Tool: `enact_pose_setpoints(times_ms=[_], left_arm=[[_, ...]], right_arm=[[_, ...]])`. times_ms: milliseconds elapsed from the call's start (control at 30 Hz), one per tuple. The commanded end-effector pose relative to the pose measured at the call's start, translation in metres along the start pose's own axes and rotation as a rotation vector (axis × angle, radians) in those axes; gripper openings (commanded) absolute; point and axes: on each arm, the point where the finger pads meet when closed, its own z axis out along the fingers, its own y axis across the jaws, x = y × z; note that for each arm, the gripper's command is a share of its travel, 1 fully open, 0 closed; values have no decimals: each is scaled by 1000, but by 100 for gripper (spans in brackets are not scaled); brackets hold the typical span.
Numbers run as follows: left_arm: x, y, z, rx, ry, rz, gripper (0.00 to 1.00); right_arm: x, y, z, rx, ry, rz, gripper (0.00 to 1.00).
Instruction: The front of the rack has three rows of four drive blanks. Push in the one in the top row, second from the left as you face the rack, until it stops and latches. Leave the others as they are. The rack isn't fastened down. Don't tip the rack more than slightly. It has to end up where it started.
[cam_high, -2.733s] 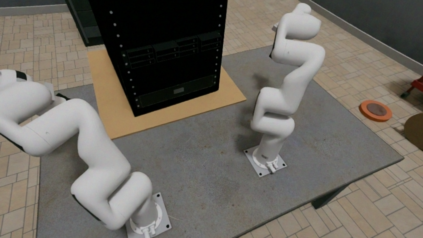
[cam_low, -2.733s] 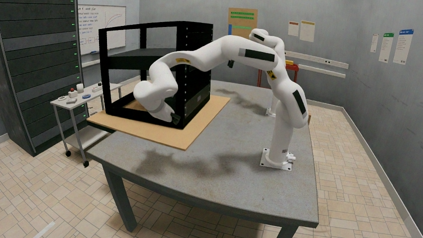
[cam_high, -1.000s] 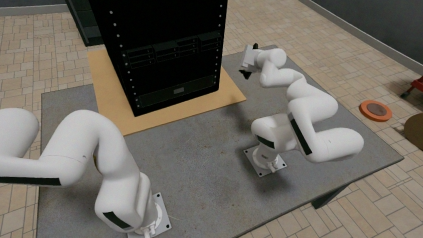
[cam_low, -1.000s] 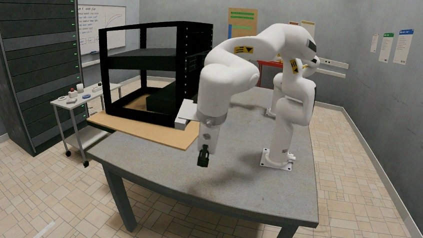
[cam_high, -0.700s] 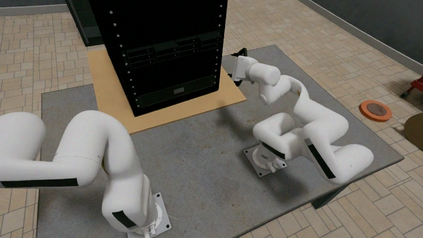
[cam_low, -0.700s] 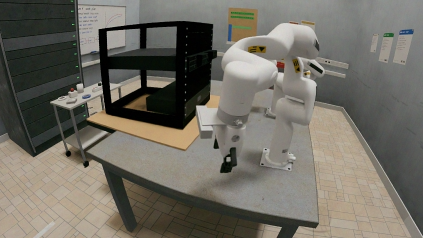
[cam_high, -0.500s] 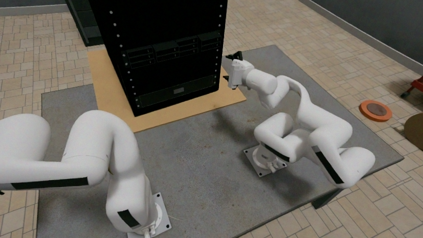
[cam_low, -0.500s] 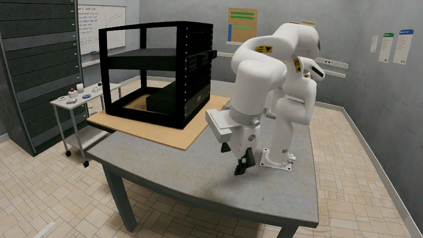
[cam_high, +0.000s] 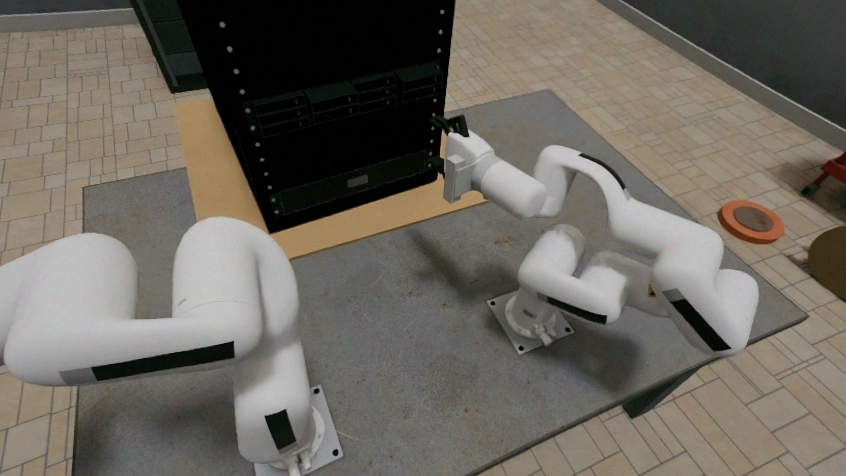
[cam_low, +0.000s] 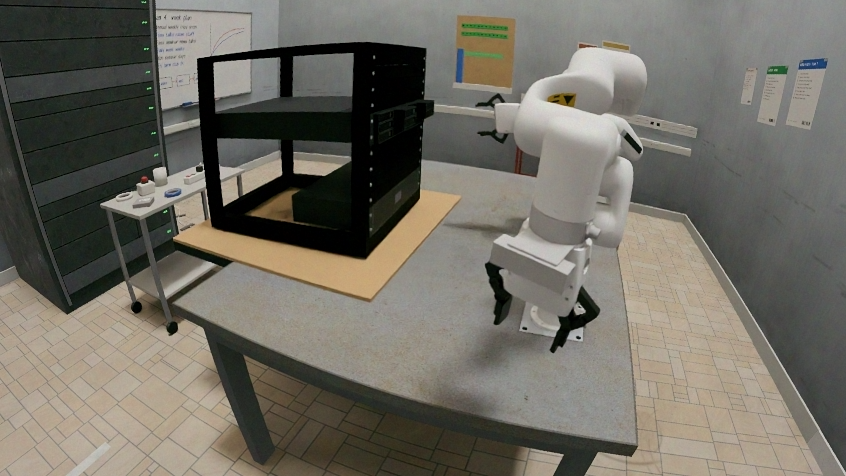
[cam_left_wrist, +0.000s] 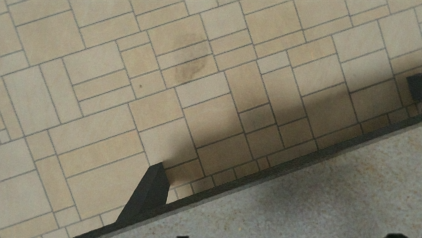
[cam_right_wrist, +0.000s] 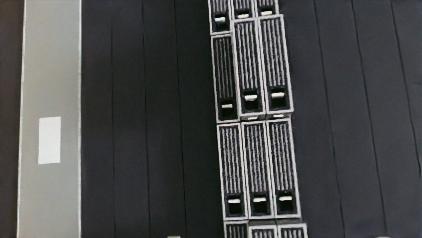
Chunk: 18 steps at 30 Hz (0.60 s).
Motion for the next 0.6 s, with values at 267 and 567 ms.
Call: enact_pose_setpoints(times_ms=[267, 567], left_arm=[[-17, -41, -9, 63, 39, -258, 100], [-21, -48, -10, 72, 46, -303, 100]], right_arm=[[44, 4, -9, -146, -155, -82, 100], [47, 4, -10, -153, -151, -87, 100]])
